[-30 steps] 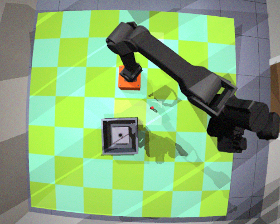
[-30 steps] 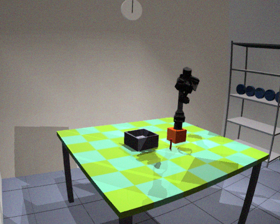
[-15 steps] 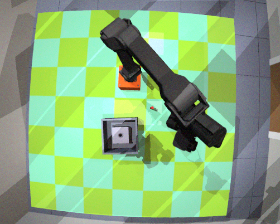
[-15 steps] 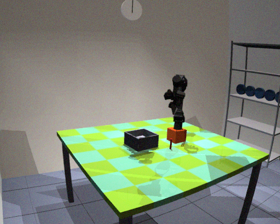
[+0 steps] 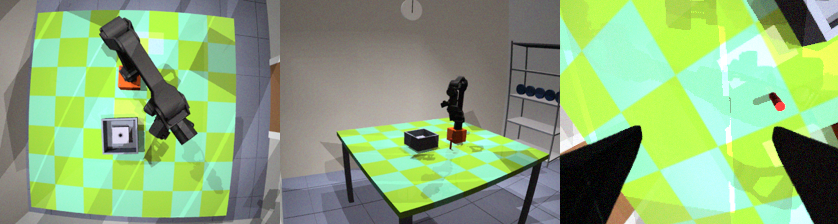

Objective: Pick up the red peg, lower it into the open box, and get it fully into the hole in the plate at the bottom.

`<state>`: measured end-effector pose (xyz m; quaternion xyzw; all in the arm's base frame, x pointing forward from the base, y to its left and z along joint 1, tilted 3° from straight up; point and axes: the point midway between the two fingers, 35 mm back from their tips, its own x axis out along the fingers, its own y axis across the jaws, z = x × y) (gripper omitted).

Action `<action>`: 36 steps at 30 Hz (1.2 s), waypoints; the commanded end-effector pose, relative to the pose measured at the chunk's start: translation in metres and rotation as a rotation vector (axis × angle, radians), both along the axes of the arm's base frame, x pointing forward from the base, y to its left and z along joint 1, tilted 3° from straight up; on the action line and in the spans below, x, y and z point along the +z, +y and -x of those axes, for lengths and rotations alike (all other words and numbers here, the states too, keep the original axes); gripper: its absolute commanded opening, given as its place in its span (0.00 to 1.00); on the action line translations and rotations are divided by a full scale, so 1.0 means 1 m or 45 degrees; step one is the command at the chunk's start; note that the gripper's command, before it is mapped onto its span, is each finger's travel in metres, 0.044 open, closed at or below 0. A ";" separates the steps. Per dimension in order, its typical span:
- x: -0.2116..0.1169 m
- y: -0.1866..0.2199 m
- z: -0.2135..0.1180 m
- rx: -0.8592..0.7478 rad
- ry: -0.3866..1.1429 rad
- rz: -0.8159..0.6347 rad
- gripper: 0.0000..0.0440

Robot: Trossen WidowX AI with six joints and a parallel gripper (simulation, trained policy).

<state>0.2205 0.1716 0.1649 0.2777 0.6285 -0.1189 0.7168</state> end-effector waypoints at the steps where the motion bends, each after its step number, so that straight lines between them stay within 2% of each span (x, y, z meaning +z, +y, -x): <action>1: -0.014 -0.011 0.009 -0.024 0.080 0.071 1.00; 19: -0.075 -0.045 0.047 -0.103 0.422 0.373 1.00; 36: -0.124 -0.050 0.054 -0.138 0.521 0.486 1.00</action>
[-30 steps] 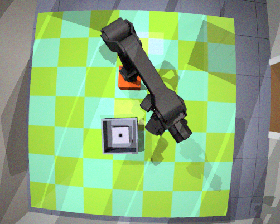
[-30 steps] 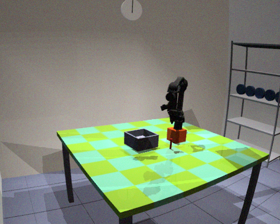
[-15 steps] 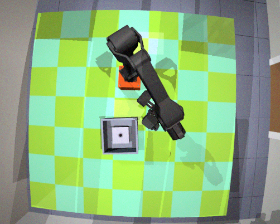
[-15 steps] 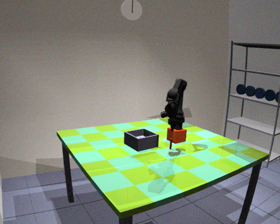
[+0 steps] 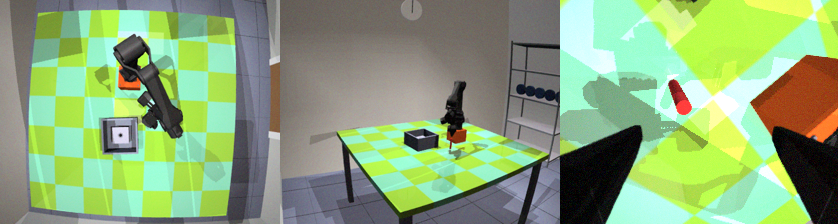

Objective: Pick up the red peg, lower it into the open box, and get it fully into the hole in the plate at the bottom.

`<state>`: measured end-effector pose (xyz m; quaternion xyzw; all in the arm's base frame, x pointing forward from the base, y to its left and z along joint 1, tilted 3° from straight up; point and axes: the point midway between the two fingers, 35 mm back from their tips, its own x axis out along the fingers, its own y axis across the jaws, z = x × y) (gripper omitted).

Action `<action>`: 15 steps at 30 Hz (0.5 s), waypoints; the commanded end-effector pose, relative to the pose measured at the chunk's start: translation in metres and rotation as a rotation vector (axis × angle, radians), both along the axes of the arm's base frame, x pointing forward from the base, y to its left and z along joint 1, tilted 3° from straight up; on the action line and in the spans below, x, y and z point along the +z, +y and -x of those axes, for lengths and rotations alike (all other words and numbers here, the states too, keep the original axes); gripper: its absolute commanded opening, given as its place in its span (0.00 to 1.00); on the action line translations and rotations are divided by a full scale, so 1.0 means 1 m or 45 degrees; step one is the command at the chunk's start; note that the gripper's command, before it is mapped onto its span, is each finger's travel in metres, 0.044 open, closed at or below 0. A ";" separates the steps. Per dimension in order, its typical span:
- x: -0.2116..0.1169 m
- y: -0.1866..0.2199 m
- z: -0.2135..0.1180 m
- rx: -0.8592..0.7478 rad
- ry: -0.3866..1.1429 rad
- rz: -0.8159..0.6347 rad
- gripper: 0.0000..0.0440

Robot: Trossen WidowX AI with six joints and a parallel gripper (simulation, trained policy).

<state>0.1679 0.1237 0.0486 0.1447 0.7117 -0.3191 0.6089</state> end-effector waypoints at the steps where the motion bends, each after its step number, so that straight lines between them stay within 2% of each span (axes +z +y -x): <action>1: -0.011 -0.001 0.001 -0.009 0.008 0.023 1.00; 15: -0.063 -0.002 0.000 -0.018 -0.039 0.039 1.00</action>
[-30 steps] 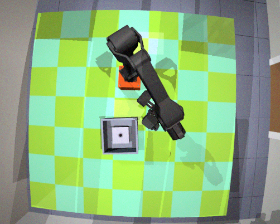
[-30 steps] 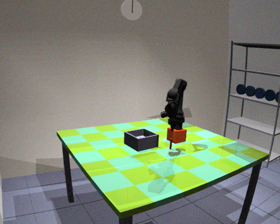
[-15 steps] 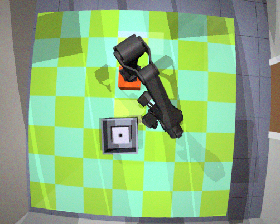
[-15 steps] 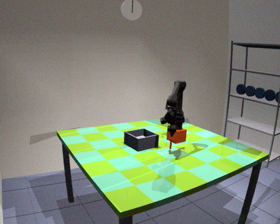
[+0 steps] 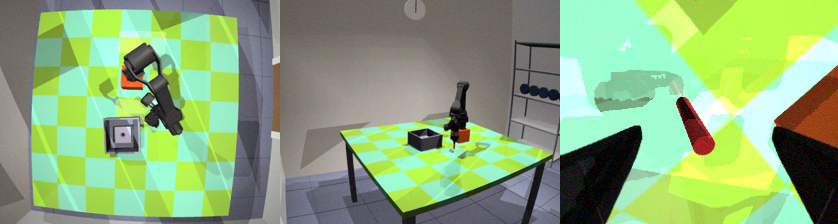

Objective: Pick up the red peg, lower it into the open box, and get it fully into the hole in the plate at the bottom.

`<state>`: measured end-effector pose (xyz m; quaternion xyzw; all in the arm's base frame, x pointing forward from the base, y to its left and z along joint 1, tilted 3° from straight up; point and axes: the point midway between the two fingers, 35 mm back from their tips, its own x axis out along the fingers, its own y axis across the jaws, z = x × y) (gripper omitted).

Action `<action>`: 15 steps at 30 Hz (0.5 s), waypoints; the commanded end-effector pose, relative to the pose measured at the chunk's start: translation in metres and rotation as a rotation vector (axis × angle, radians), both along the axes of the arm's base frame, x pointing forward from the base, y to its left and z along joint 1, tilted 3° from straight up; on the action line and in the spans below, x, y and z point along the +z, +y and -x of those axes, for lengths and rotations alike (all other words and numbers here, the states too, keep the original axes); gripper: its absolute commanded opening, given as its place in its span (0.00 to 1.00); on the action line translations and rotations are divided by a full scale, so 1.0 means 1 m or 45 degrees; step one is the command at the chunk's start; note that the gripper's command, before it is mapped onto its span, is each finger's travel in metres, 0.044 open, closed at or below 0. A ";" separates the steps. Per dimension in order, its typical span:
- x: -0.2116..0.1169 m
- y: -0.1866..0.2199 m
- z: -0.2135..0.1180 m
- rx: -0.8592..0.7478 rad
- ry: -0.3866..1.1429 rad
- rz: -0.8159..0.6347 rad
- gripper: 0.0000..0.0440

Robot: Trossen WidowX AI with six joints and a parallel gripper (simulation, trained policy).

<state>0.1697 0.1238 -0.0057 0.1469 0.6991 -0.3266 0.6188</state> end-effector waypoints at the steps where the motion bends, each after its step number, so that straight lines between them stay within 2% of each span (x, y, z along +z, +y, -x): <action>1: -0.012 -0.003 0.001 -0.005 -0.007 0.015 1.00; 5: -0.024 -0.004 0.001 0.002 -0.019 0.016 0.98; 7: -0.030 -0.005 0.002 0.005 -0.019 0.018 0.93; 15: -0.050 -0.011 0.010 -0.004 0.019 0.049 0.46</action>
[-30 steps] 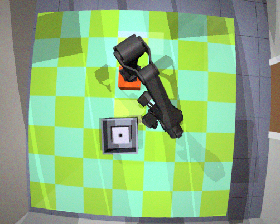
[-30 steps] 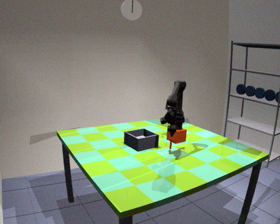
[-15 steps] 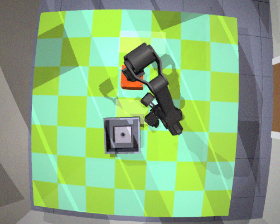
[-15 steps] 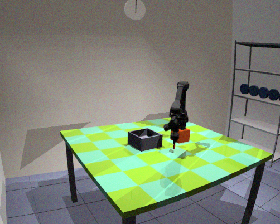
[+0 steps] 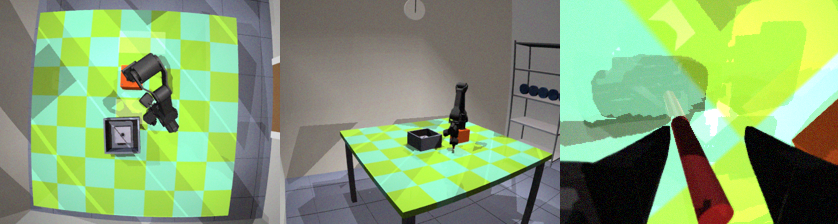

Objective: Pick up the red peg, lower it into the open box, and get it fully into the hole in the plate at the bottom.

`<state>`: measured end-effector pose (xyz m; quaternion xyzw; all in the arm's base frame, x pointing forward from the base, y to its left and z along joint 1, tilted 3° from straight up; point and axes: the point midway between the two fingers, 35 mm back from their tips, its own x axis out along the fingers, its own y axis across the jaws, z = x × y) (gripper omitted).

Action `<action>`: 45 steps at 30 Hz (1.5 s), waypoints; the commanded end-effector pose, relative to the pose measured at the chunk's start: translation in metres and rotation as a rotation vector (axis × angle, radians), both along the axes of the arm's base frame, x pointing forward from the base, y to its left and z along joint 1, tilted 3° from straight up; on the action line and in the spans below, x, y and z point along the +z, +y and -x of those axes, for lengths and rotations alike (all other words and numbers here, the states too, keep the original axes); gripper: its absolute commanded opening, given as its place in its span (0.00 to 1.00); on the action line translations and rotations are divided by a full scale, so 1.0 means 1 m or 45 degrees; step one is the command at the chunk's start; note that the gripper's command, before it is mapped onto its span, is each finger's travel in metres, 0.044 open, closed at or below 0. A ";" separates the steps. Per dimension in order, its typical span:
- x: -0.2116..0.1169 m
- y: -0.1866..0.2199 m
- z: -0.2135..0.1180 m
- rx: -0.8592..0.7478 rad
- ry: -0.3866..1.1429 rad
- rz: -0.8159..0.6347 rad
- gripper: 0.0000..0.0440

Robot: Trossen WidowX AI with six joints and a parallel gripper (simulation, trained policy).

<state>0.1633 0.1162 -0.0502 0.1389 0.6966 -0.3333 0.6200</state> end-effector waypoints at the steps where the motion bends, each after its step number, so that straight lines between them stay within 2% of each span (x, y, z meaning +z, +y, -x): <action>1: -0.008 -0.005 0.005 -0.008 0.022 0.027 0.40; 7: -0.015 -0.009 0.011 -0.003 0.073 0.061 0.06; 10: -0.009 -0.009 0.004 0.009 0.043 0.077 0.01; 31: 0.062 -0.018 -0.047 -0.013 -0.112 0.136 0.00; 45: 0.104 -0.047 -0.092 -0.152 -0.222 0.172 0.00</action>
